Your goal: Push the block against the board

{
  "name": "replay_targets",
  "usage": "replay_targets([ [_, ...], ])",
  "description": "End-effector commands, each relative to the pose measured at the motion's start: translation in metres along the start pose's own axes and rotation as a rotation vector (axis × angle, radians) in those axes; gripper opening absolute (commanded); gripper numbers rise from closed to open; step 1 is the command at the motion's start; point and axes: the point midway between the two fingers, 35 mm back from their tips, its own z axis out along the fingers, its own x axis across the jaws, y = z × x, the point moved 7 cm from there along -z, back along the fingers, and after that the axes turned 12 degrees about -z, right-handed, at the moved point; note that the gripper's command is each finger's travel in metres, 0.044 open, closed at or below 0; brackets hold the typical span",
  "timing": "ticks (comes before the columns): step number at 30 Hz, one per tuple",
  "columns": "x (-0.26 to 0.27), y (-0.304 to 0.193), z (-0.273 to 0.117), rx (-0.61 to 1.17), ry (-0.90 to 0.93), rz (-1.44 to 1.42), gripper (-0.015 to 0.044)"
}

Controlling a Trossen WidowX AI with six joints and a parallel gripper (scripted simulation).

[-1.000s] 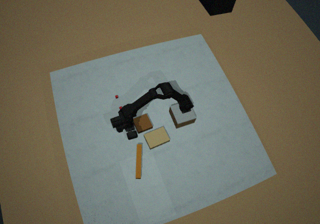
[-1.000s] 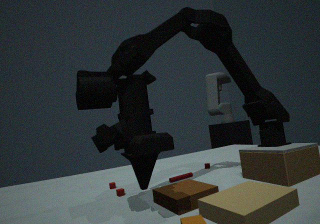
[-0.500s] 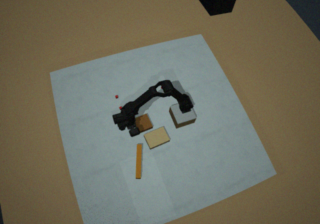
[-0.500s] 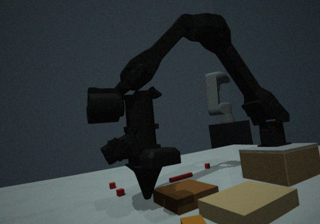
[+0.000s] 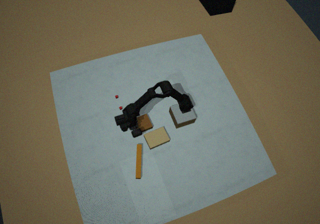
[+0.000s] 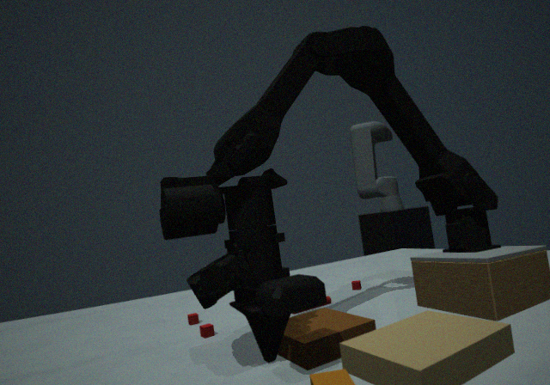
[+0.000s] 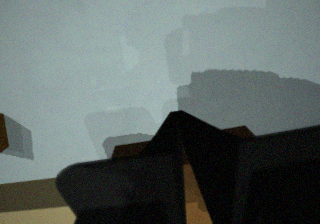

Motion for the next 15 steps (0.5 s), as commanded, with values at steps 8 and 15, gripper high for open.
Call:
replay_targets([
  [8,0.002,-0.013,-0.003,-0.008,-0.006,-0.004,0.0],
  [15,0.004,-0.022,-0.003,-0.007,-0.005,-0.004,0.0],
])
